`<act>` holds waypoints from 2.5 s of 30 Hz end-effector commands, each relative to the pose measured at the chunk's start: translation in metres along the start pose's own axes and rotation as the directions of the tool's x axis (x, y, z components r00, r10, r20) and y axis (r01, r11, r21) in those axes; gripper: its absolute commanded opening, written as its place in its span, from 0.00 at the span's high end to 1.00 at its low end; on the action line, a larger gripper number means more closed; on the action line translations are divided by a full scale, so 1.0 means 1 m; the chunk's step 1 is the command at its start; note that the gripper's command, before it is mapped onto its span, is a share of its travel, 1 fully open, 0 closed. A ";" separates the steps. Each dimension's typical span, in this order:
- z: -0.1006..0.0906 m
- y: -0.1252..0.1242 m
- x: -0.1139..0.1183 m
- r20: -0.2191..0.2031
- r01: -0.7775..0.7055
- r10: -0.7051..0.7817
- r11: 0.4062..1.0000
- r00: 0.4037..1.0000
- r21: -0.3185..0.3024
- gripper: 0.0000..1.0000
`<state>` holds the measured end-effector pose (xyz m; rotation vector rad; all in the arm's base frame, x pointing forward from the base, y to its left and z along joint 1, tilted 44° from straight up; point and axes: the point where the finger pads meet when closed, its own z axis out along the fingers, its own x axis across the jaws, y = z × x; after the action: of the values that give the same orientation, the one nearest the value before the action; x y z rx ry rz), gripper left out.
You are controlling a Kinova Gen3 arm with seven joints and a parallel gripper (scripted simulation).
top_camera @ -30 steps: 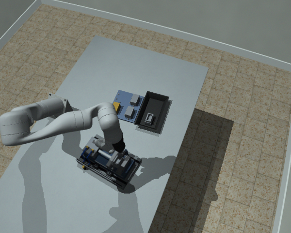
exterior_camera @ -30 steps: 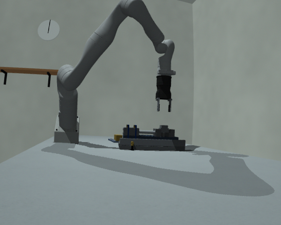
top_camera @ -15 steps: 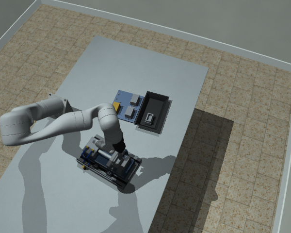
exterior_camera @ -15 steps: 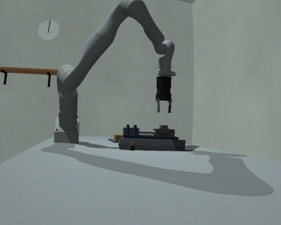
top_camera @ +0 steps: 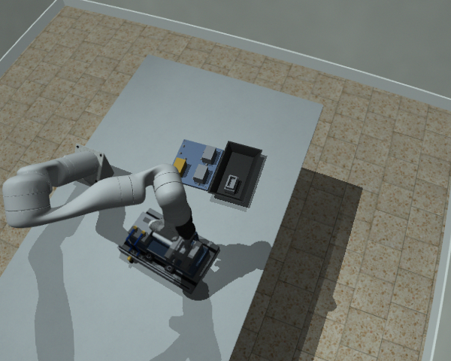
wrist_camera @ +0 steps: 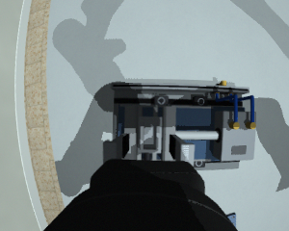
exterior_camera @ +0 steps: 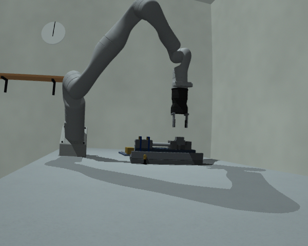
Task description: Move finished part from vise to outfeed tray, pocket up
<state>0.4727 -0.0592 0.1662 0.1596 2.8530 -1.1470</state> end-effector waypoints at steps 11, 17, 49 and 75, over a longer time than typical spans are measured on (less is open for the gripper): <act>0.022 -0.001 0.001 -0.005 0.000 0.000 1.000 1.000 0.002 0.00; 0.031 -0.002 0.001 -0.005 0.000 0.000 1.000 1.000 0.002 0.00; 0.039 -0.002 0.000 -0.005 0.000 0.000 1.000 1.000 0.002 0.00; 0.039 -0.002 0.000 -0.005 0.000 0.000 1.000 1.000 0.002 0.00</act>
<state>0.4724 -0.0883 0.1392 0.1635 2.8568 -1.1536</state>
